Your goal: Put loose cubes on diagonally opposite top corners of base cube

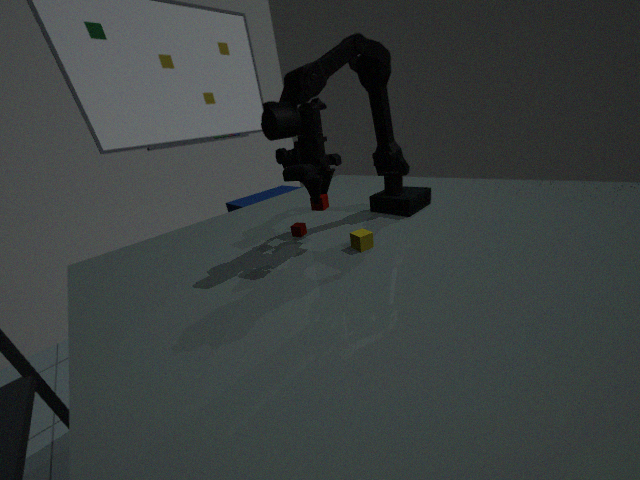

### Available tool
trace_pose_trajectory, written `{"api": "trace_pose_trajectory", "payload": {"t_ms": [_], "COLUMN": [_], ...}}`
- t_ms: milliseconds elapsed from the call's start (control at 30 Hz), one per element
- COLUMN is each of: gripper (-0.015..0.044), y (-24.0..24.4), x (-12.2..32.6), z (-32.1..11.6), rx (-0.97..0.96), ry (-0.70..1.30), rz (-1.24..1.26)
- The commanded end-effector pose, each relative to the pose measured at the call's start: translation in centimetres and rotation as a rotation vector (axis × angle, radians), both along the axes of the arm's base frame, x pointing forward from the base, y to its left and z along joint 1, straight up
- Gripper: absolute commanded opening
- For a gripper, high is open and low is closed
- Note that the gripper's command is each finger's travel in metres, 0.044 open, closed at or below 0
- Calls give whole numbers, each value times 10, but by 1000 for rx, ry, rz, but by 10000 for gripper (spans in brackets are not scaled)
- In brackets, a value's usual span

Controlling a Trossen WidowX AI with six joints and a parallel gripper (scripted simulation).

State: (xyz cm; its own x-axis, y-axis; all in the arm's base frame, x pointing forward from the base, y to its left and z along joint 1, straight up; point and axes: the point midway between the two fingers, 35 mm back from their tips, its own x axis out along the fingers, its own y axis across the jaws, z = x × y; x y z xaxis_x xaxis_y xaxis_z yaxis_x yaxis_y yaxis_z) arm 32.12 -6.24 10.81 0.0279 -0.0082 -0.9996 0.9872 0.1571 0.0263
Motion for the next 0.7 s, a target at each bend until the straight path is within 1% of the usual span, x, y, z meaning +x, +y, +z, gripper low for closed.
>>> {"api": "trace_pose_trajectory", "payload": {"t_ms": [0, 667], "gripper": [105, 105], "y": [14, 74], "x": [-1, -9], "z": [-6, -30], "rx": [-4, -2], "ry": [2, 3], "rz": [27, 155]}}
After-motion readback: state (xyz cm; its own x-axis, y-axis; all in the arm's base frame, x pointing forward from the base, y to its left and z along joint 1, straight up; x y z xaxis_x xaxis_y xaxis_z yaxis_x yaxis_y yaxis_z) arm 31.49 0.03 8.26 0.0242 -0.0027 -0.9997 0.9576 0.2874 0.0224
